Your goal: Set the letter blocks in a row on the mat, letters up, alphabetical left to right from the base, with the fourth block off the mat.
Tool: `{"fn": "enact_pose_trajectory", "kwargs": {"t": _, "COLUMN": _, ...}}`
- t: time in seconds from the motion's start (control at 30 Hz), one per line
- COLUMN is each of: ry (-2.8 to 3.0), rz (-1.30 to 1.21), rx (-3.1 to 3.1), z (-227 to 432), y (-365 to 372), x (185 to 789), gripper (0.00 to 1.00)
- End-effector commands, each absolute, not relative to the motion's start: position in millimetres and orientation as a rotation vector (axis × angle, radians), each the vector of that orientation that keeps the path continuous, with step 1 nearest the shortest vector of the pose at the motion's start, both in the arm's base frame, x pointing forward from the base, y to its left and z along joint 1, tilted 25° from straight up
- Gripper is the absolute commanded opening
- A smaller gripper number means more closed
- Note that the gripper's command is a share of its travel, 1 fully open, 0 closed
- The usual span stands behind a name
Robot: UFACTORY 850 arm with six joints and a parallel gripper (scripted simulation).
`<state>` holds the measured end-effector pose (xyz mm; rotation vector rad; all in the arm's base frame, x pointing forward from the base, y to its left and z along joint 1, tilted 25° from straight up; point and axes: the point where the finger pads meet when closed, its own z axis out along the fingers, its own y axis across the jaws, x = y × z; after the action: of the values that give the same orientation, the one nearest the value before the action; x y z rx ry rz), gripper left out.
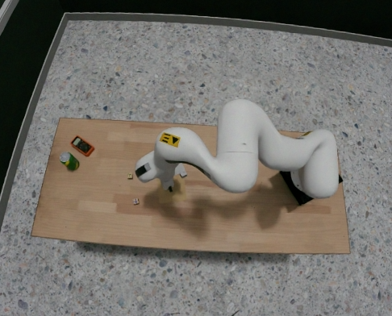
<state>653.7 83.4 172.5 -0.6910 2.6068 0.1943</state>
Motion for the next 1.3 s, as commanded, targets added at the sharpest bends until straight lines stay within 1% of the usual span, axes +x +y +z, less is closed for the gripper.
{"fn": "enact_pose_trajectory", "kwargs": {"t": 0.0, "ry": 2.682, "rz": 0.224, "rx": -0.520, "z": 173, "y": 86, "x": 653, "gripper": 0.23}}
{"fn": "enact_pose_trajectory", "kwargs": {"t": 0.07, "ry": 2.682, "rz": 0.224, "rx": -0.520, "z": 173, "y": 86, "x": 653, "gripper": 0.23}}
{"fn": "enact_pose_trajectory", "kwargs": {"t": 0.57, "ry": 2.766, "rz": 0.373, "rx": 0.233, "z": 174, "y": 97, "x": 646, "gripper": 0.23}}
{"fn": "enact_pose_trajectory", "kwargs": {"t": 0.63, "ry": 2.766, "rz": 0.373, "rx": 0.233, "z": 174, "y": 97, "x": 646, "gripper": 0.23}}
{"fn": "enact_pose_trajectory", "kwargs": {"t": 0.67, "ry": 2.763, "rz": 0.393, "rx": 0.347, "z": 174, "y": 98, "x": 645, "gripper": 0.23}}
{"fn": "enact_pose_trajectory", "kwargs": {"t": 1.13, "ry": 2.662, "rz": 0.500, "rx": 0.996, "z": 174, "y": 107, "x": 639, "gripper": 0.23}}
{"fn": "enact_pose_trajectory", "kwargs": {"t": 1.2, "ry": 2.662, "rz": 0.500, "rx": 0.996, "z": 174, "y": 107, "x": 639, "gripper": 0.23}}
{"fn": "enact_pose_trajectory", "kwargs": {"t": 1.27, "ry": 2.615, "rz": 0.524, "rx": 1.154, "z": 174, "y": 109, "x": 638, "gripper": 0.23}}
